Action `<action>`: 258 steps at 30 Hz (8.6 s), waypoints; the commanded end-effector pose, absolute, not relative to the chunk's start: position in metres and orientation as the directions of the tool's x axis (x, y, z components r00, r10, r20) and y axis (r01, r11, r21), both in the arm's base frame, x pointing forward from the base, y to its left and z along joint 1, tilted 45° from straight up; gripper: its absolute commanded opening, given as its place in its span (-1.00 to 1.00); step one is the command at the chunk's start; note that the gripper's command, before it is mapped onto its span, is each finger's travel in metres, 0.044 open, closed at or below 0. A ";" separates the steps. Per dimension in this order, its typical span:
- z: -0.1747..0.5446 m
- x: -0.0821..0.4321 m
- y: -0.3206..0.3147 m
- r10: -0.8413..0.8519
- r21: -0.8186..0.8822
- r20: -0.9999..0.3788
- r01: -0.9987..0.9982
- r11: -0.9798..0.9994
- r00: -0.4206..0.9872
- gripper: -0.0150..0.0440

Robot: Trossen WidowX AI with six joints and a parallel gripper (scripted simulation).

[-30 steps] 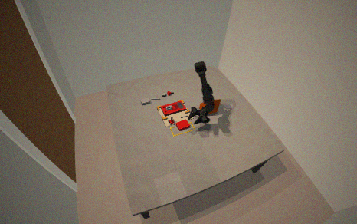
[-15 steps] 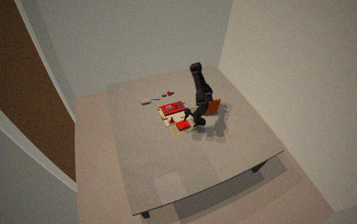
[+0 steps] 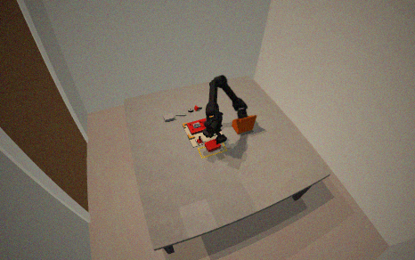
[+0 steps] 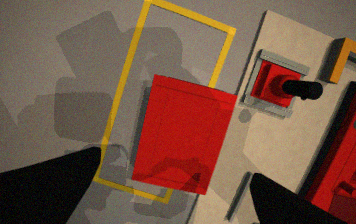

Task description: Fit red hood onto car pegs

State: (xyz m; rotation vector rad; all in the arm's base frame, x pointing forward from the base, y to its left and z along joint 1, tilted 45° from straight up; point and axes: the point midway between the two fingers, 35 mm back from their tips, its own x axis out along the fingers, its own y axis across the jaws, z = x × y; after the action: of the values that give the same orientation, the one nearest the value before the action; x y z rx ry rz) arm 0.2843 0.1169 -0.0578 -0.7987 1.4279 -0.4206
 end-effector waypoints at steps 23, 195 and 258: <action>-0.064 0.287 0.103 -0.697 -0.701 -0.713 -0.132 0.701 0.082 1.00; 0.108 0.339 -0.002 -0.699 -0.704 -0.710 -0.073 0.706 0.087 -0.49; 0.071 0.344 -0.044 -0.702 -0.707 -0.707 -0.073 0.703 0.085 -0.49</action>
State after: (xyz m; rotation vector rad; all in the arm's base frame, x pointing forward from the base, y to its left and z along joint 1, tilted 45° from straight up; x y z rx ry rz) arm 0.3454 -0.0416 0.0728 -0.6813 1.4239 -0.5284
